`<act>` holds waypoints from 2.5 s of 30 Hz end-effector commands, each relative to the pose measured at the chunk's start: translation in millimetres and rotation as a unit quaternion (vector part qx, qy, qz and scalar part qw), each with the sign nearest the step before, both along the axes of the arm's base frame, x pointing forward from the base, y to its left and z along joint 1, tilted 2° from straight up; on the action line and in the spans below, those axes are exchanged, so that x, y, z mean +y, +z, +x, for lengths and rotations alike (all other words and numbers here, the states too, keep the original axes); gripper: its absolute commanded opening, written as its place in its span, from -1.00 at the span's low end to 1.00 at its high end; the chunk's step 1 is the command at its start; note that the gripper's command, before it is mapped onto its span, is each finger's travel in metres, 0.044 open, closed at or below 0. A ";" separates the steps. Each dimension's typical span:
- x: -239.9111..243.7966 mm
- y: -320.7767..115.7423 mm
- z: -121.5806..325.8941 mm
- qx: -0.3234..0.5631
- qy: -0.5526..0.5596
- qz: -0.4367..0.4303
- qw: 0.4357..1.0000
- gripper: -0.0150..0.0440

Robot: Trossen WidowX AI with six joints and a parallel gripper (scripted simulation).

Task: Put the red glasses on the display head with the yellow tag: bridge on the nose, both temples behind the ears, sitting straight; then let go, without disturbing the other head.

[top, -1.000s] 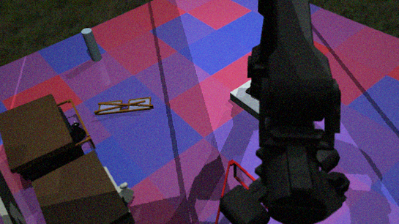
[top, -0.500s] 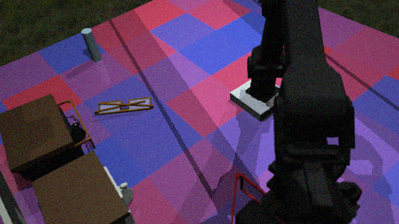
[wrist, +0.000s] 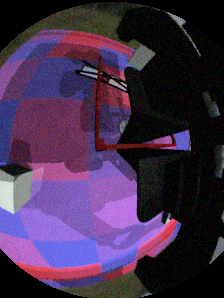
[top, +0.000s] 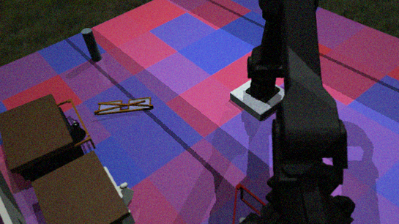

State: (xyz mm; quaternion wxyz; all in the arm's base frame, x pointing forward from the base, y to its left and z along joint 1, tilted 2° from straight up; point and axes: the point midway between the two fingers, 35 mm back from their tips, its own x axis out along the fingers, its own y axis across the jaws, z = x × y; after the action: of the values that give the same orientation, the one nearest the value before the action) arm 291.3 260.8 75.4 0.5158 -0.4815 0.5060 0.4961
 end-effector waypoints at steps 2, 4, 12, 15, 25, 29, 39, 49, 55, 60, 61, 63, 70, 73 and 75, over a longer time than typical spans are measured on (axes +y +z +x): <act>3.7 -1.3 -2.6 0.001 0.000 0.001 1.000 -0.49; 5.9 -1.2 -4.2 0.001 0.000 0.002 1.000 -0.49; 9.5 -1.1 -6.8 0.001 0.000 0.002 1.000 -0.49; 11.6 -1.0 -8.3 0.002 0.000 0.002 1.000 -0.49; 19.1 -0.7 -13.2 0.002 0.000 0.002 1.000 -0.49; 22.4 -0.6 -14.8 0.002 0.000 0.002 1.000 -0.49; 30.9 -0.2 -18.2 0.002 0.000 0.003 1.000 -0.49; 37.9 0.1 -20.0 0.002 0.000 0.003 1.000 -0.49; 41.6 0.3 -20.8 0.002 0.000 0.003 1.000 -0.49; 44.3 0.4 -21.2 0.002 0.000 0.003 1.000 -0.49; 44.8 0.4 -21.3 0.002 0.000 0.003 1.000 -0.49; 45.8 0.5 -21.4 0.002 0.000 0.003 1.000 -0.49; 47.3 0.5 -21.5 0.002 0.000 0.003 1.000 -0.49; 46.4 0.5 -21.5 0.002 0.000 0.003 1.000 -0.49; 45.9 0.5 -21.6 0.002 0.000 0.003 1.000 -0.49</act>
State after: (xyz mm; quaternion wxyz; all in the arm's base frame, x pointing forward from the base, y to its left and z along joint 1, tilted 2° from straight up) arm 270.7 306.4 75.7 0.5159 -0.4812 0.5052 0.4971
